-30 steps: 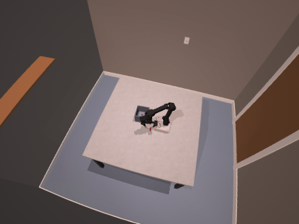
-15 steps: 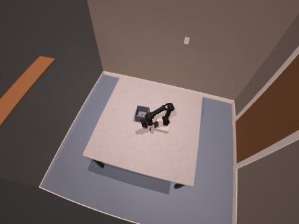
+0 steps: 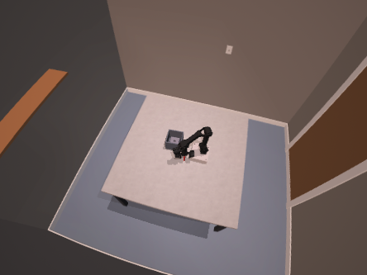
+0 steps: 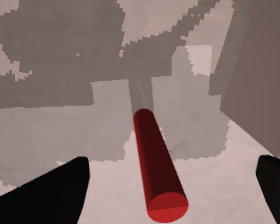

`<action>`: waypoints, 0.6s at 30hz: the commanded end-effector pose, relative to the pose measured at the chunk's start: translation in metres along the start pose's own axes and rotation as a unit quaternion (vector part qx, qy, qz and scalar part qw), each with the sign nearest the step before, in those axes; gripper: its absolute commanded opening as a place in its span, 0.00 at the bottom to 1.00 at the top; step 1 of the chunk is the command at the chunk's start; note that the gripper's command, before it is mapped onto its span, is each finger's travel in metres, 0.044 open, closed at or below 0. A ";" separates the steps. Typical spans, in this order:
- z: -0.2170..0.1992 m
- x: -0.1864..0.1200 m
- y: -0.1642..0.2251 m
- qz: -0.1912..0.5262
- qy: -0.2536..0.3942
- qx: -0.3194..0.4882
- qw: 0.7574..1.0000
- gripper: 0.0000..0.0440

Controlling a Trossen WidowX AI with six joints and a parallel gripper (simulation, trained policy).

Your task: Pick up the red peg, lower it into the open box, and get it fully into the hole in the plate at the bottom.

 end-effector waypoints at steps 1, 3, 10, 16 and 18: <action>-0.002 0.011 -0.001 -0.005 0.007 -0.002 1.000 0.75; 0.000 0.015 -0.001 -0.004 0.004 -0.006 1.000 0.65; 0.008 0.025 0.002 0.004 -0.002 -0.025 1.000 0.24; 0.015 0.027 0.003 0.009 -0.013 -0.040 0.999 0.00; 0.017 0.024 0.001 0.010 -0.022 -0.035 0.999 0.01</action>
Point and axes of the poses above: the point midway between the two fingers, 35 mm back from their tips, its own x axis out along the fingers, its own z axis across the jaws, y = z × x, the point moved 4 cm from there along -x, back along the fingers, and after that the axes turned 8 degrees about -x, right-handed, at the moved point
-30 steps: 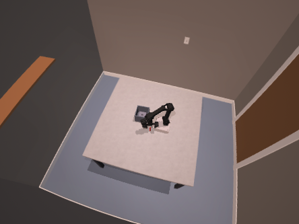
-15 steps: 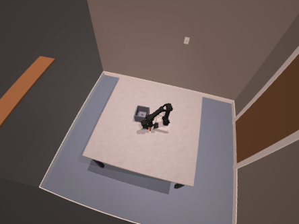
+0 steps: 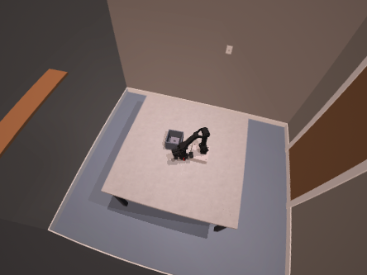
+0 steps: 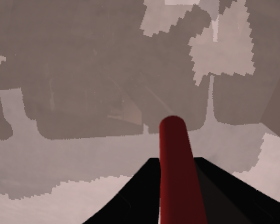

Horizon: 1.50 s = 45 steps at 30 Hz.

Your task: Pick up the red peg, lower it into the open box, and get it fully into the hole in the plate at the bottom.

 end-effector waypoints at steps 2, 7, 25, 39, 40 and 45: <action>0.006 -0.007 -0.001 0.005 -0.021 0.002 1.000 0.01; 0.011 -0.019 -0.002 0.009 -0.044 0.011 0.999 0.00; 0.029 -0.090 -0.015 0.003 -0.139 0.006 0.990 0.00; 0.027 -0.150 -0.053 -0.044 -0.167 -0.001 0.985 0.00; 0.026 -0.152 -0.056 -0.047 -0.166 -0.001 0.985 0.00; 0.023 -0.160 -0.073 -0.064 -0.159 0.002 0.985 0.00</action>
Point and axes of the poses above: the point midway between the two fingers, 35 mm back from their tips, its own x axis out along the fingers, its own z axis across the jaws, y = z × x, the point moved 4 cm from there along -x, back along the fingers, and after that the axes turned 8 degrees about -x, right-handed, at the moved point
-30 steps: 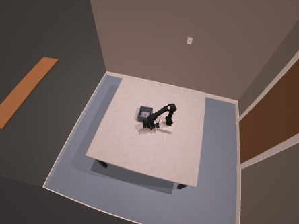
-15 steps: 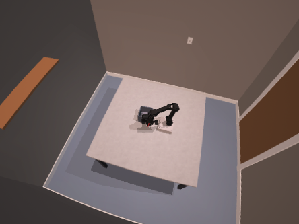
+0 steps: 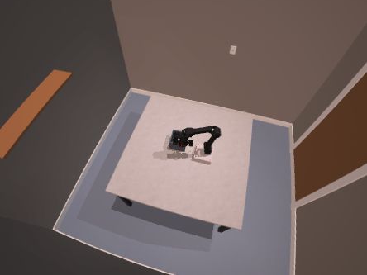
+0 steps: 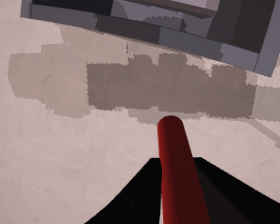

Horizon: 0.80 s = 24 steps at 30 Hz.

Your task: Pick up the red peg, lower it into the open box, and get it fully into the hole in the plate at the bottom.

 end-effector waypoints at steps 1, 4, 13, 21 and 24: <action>-0.001 -0.004 -0.013 -0.014 0.007 -0.002 1.000 0.00; -0.003 -0.005 -0.022 -0.021 0.013 -0.001 1.000 0.00; -0.006 -0.004 -0.047 -0.032 0.033 0.001 0.999 0.00; -0.007 0.000 -0.067 -0.033 0.048 0.001 0.998 0.00; -0.008 0.003 -0.074 -0.032 0.053 0.001 0.998 0.00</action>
Point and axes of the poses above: the point midway between the two fingers, 35 mm back from their tips, its own x axis out along the fingers, its own z axis across the jaws, y = z × x, the point moved 4 cm from there along -x, back along the fingers, and after that the axes turned 8 degrees about -x, right-handed, at the moved point
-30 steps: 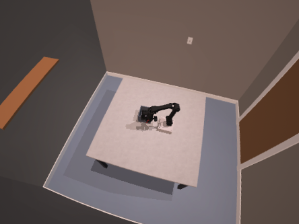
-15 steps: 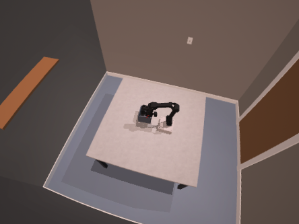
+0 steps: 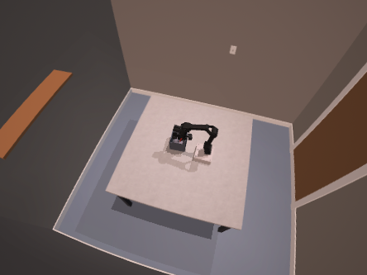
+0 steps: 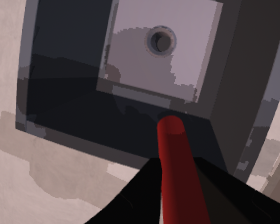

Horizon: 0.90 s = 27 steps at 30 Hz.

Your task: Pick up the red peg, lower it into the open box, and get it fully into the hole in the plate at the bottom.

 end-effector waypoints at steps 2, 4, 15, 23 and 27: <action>0.000 0.006 -0.011 0.000 0.009 -0.003 1.000 0.00; 0.000 0.009 -0.016 0.000 0.012 -0.004 1.000 0.00; -0.002 0.035 -0.034 0.009 0.026 -0.007 1.000 0.00; -0.001 0.055 -0.041 0.018 0.025 -0.011 0.999 0.00; 0.000 0.063 -0.045 0.020 0.024 -0.016 0.999 0.00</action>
Point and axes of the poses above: the point midway between the two fingers, 35 mm back from their tips, its own x axis out along the fingers, its own z axis across the jaws, y = z × x, the point moved 4 cm from there along -x, back along the fingers, and after that the axes turned 8 degrees about -x, right-handed, at the moved point
